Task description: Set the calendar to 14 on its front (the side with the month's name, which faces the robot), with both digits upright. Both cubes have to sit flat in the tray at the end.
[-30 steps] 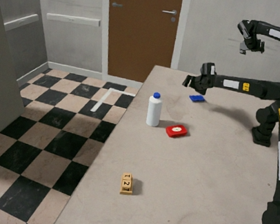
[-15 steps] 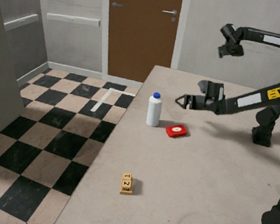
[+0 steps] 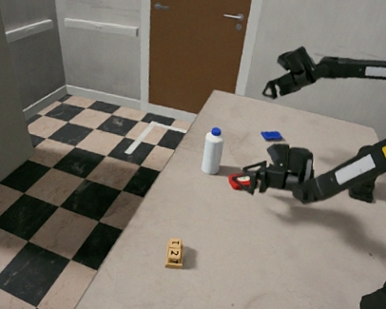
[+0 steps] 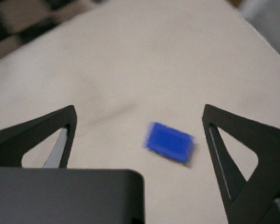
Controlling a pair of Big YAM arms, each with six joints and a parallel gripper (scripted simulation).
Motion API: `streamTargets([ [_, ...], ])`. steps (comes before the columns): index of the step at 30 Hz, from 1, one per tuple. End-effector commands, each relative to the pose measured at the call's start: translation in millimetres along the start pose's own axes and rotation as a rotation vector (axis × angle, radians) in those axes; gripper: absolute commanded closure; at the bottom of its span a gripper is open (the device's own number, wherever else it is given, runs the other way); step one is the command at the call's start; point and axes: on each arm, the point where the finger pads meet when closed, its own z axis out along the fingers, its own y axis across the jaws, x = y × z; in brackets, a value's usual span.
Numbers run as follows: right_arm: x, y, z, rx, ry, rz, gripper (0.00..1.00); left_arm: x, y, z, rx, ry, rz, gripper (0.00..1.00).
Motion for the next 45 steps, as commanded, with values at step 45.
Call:
streamTargets([
  [45,190,303,-309,-1.315,-0.426,-0.596,0.00,72,238,-8,-0.461,-0.019,-0.298,0.34],
])
